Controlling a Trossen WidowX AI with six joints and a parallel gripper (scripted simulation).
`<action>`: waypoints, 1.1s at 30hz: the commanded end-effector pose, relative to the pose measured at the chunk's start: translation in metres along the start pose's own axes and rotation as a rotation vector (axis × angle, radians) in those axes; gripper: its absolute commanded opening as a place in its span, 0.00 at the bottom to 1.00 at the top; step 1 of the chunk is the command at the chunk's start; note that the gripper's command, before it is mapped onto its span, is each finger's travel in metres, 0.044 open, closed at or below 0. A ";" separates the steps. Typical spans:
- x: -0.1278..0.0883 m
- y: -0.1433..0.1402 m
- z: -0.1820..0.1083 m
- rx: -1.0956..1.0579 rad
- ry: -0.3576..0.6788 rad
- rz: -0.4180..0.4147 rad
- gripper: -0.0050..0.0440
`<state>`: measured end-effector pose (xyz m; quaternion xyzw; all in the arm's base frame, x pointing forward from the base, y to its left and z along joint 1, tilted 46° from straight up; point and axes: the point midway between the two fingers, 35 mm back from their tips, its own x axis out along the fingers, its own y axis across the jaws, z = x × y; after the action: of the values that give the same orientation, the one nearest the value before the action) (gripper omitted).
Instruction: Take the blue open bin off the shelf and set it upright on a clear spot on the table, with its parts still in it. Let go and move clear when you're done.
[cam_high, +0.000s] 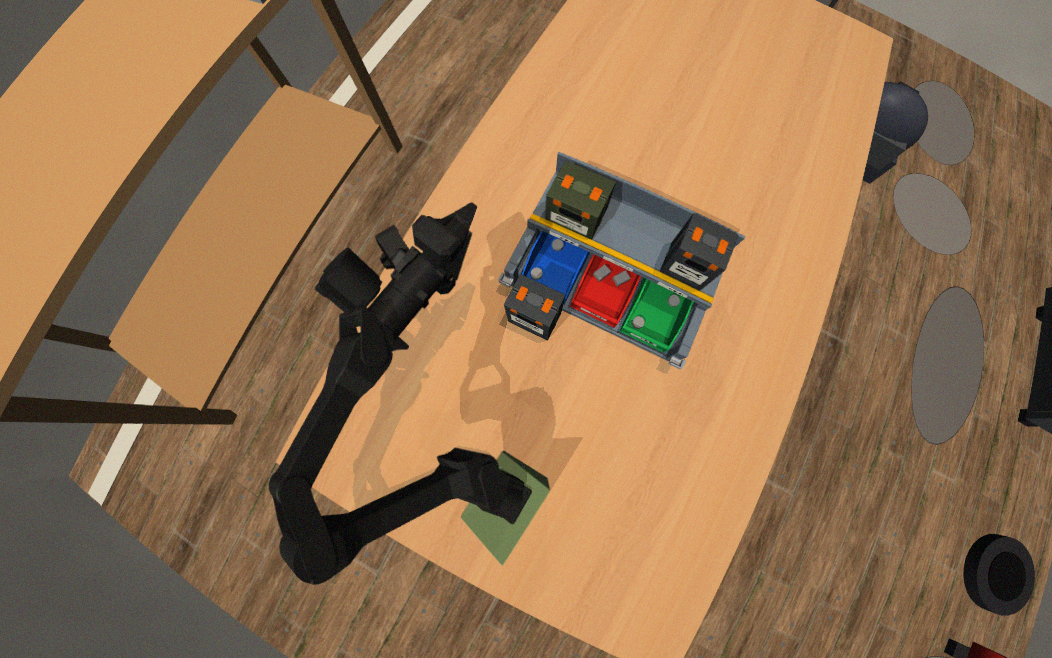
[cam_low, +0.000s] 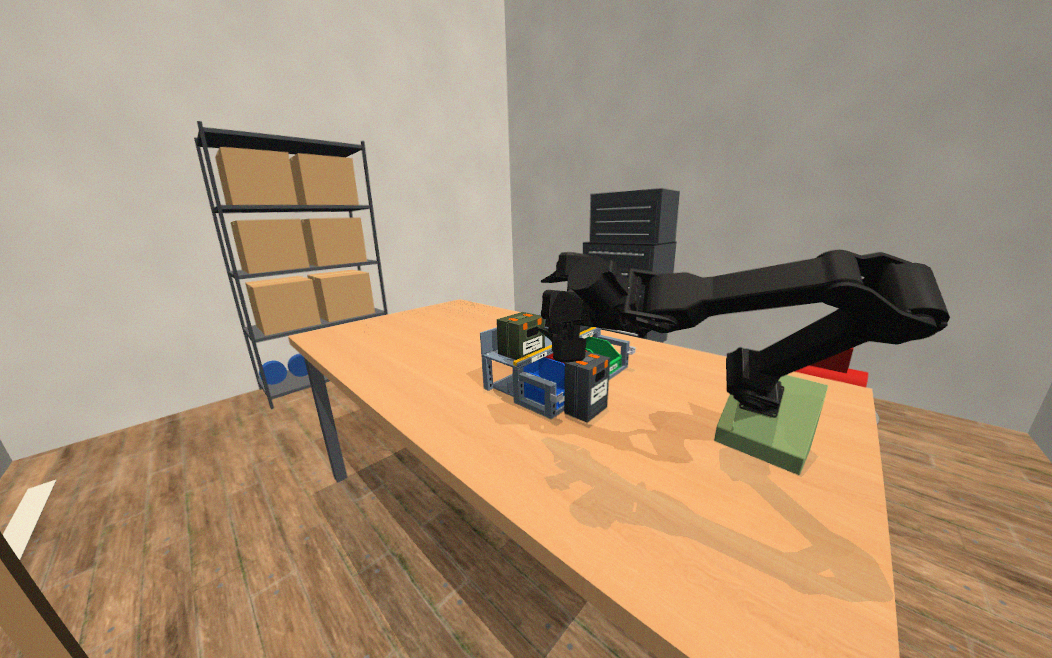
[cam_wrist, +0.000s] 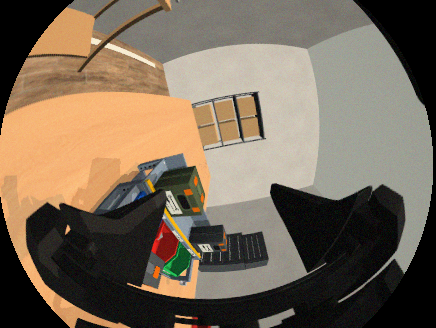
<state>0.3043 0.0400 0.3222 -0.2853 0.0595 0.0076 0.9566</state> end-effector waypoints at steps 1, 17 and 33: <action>0.002 -0.004 -0.004 0.074 -0.016 -0.007 1.00; 0.006 -0.012 -0.007 0.209 -0.054 -0.020 1.00; 0.008 -0.020 -0.010 0.311 -0.087 -0.028 1.00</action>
<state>0.3118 0.0234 0.3238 -0.1650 0.0247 -0.0007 0.9860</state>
